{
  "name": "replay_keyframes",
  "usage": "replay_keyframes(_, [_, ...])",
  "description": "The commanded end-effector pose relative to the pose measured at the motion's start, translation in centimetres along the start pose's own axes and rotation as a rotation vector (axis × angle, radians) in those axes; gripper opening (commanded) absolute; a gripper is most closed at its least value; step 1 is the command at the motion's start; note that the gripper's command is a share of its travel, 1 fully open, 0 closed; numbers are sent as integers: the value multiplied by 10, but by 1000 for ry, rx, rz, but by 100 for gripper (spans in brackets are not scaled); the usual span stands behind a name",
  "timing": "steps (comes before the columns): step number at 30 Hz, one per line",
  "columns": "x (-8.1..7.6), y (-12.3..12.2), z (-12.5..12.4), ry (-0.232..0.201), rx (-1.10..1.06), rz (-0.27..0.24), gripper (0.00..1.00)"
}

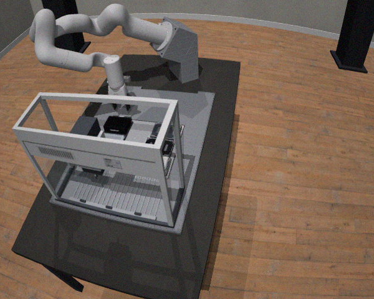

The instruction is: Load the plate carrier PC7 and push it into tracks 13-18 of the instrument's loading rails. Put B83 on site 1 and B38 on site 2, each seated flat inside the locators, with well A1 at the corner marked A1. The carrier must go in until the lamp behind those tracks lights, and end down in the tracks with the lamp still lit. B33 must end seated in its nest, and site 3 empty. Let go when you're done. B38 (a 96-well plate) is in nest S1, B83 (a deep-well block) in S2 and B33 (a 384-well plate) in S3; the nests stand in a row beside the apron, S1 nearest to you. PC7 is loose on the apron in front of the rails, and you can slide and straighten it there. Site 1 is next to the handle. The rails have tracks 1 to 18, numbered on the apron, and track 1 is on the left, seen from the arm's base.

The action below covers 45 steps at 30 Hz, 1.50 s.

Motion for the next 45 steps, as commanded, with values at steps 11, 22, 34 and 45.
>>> replay_keyframes(11, [21,0,0,0,0,-1,82])
replay_keyframes(22, [36,0,0,0,0,-1,82])
replay_keyframes(34, [38,0,0,0,0,-1,82])
replay_keyframes(45, [44,0,0,0,0,-1,82])
Point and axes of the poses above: the point where the finger pads meet when closed, its own x axis out along the fingers, its own z axis across the jaws, y = z × x, the point moved 7 cm from there along -x, back along the fingers, and after that the axes turned 15 degrees about -x, right-handed, at the moved point
